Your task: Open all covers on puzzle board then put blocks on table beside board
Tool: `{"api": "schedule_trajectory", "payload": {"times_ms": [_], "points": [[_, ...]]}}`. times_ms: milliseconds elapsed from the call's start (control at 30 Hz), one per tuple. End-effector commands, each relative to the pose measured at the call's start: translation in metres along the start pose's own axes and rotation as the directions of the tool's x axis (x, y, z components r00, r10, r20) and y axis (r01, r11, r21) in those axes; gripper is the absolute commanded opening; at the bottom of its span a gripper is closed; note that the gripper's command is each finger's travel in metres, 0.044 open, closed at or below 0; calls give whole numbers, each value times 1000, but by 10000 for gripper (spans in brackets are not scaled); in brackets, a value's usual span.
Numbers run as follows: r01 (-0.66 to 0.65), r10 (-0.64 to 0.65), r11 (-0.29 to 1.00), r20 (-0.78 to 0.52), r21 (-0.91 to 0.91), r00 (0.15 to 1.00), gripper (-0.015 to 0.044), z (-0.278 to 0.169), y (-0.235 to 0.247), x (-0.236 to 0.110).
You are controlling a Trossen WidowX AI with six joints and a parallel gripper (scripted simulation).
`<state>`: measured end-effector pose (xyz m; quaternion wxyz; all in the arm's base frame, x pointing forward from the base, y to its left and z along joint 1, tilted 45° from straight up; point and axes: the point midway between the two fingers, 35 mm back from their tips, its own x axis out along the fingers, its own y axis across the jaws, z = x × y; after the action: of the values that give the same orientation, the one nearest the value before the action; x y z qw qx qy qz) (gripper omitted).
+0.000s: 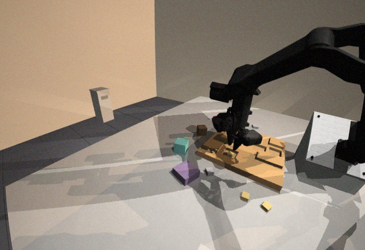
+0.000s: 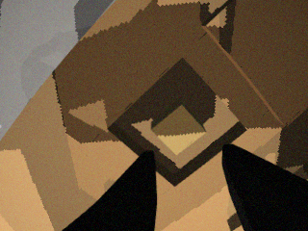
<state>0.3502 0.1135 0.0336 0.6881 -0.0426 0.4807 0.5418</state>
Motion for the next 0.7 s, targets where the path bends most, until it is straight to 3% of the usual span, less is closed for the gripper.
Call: {"api": "schedule_trajectory", "payload": {"times_ms": [0, 667], "points": [[4, -4, 992, 0, -128, 1000, 144, 1, -1, -8], [3, -2, 809, 2, -588, 1000, 144, 1, 1, -38]]}}
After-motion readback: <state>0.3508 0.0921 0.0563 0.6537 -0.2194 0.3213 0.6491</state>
